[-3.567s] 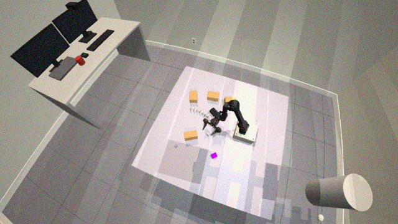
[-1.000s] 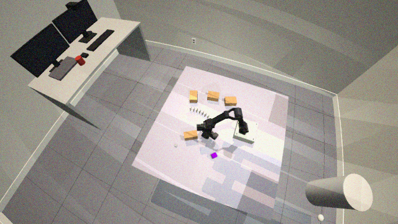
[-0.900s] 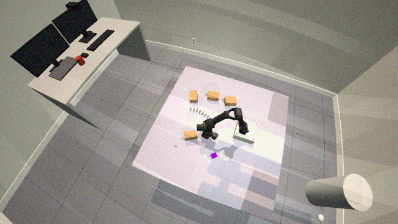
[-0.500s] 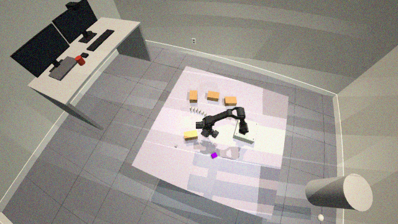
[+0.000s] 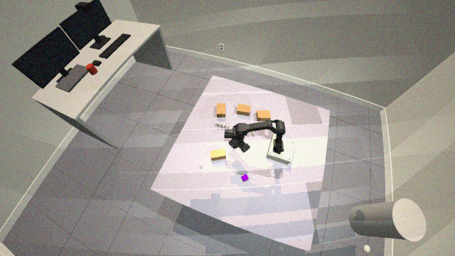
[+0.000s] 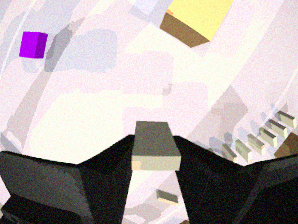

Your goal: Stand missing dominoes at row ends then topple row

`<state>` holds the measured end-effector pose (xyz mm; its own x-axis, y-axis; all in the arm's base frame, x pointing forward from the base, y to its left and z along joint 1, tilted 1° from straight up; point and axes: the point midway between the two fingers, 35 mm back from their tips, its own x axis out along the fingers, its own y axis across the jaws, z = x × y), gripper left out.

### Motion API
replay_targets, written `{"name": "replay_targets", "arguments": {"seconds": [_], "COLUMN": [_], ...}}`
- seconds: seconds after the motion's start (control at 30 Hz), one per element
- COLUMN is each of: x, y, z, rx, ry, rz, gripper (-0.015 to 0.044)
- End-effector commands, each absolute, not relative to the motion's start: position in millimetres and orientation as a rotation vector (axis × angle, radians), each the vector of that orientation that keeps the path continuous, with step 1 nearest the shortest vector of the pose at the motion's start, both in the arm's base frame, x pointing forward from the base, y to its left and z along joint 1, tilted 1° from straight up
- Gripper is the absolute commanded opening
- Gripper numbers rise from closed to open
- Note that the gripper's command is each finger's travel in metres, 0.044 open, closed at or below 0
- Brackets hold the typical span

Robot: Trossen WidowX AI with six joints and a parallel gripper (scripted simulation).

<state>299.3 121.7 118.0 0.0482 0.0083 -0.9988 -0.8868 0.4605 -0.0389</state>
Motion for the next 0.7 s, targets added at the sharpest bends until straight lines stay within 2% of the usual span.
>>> {"name": "replay_targets", "arguments": {"seconds": [0.0, 0.13, 0.27, 0.67], "x": [318, 328, 329, 329], "y": [69, 10, -27, -29], "z": [121, 122, 122, 121], "rx": [-0.507, -0.099, 0.149, 0.161], "ry": [1.462, 1.516, 1.51, 1.509], "rz": [0.485, 0.085, -0.157, -0.169], "gripper": [0.0107, 0.0107, 0.0107, 0.0107]}}
